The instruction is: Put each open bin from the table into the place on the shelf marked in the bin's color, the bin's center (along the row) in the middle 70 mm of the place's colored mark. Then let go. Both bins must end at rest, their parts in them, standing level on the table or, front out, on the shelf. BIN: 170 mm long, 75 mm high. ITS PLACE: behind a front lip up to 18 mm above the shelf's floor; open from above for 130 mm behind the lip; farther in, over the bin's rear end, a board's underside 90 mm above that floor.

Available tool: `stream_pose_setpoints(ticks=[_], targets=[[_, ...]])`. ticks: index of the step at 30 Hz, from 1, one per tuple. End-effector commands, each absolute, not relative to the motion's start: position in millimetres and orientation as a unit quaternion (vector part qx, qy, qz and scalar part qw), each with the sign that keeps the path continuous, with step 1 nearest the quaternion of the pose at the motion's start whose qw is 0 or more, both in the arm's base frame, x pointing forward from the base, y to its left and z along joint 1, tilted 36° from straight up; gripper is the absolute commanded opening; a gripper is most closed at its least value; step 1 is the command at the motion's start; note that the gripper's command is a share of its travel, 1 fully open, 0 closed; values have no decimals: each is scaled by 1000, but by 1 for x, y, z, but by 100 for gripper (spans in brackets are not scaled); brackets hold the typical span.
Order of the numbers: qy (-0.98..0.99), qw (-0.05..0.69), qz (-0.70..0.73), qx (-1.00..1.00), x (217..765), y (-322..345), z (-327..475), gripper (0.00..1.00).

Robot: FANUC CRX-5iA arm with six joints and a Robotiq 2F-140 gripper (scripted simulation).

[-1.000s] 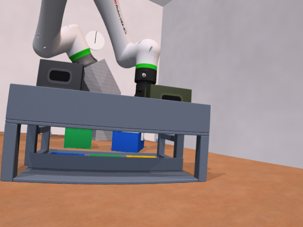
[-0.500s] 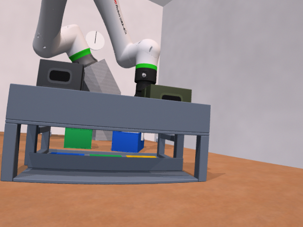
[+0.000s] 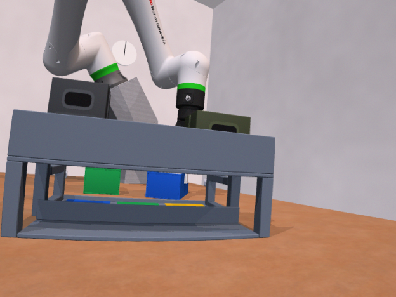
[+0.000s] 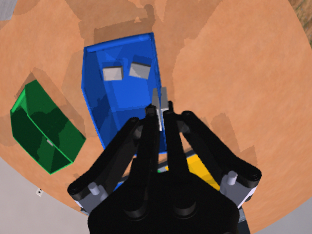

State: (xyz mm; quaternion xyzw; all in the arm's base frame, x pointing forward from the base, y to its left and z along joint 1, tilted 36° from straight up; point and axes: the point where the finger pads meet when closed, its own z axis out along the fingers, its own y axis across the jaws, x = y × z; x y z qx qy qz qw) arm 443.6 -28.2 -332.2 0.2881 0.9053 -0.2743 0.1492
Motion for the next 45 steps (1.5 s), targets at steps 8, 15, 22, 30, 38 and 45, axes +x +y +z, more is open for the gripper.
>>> stream_pose_setpoints(ticks=[8,15,22,30,38,45], targets=[[905,149,-274,288,443,-24,-327,0],[905,149,-274,288,442,-21,-322,0],[905,149,-274,288,441,-16,-316,0],[905,149,-274,288,441,-13,-311,0],[905,149,-274,288,440,-11,-309,0],[905,149,-274,288,440,-11,-309,0]])
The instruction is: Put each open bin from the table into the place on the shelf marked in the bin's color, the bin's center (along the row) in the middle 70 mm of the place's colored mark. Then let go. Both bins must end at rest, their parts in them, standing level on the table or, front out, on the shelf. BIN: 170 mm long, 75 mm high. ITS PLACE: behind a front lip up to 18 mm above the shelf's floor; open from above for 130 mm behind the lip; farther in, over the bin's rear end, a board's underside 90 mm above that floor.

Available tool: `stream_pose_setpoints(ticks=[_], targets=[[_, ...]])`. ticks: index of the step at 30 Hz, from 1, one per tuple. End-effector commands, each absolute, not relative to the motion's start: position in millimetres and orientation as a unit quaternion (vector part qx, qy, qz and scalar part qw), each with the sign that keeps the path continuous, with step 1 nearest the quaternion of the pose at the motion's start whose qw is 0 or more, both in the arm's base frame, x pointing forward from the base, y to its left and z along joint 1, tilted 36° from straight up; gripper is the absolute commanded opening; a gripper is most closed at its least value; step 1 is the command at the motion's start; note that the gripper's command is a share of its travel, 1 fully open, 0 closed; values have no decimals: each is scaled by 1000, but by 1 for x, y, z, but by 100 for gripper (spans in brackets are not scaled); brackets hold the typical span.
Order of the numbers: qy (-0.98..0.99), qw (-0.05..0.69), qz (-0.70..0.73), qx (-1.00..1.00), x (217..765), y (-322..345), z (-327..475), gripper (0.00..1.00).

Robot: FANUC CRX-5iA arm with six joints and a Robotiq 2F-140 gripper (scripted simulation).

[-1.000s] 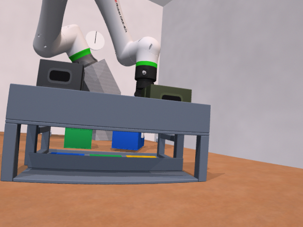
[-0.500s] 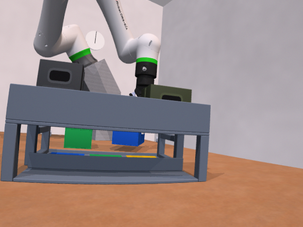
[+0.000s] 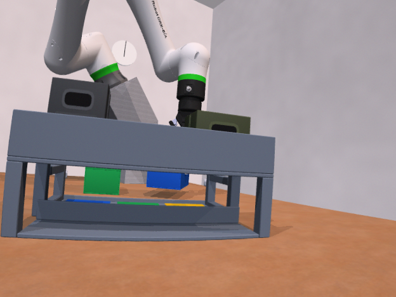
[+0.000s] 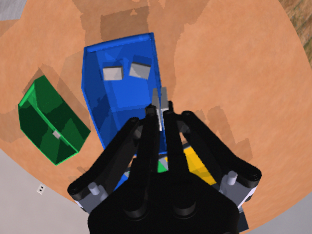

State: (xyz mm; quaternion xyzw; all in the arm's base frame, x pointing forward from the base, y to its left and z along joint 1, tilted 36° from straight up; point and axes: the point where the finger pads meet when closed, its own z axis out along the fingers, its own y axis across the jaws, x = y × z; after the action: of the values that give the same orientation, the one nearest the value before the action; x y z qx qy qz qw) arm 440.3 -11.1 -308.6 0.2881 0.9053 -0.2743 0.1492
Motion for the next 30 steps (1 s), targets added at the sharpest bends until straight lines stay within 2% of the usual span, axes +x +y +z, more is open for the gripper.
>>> stream_pose_setpoints(ticks=[1,30], targets=[[905,149,-274,288,440,-11,-309,0],[909,145,-276,275,443,-10,-309,0]])
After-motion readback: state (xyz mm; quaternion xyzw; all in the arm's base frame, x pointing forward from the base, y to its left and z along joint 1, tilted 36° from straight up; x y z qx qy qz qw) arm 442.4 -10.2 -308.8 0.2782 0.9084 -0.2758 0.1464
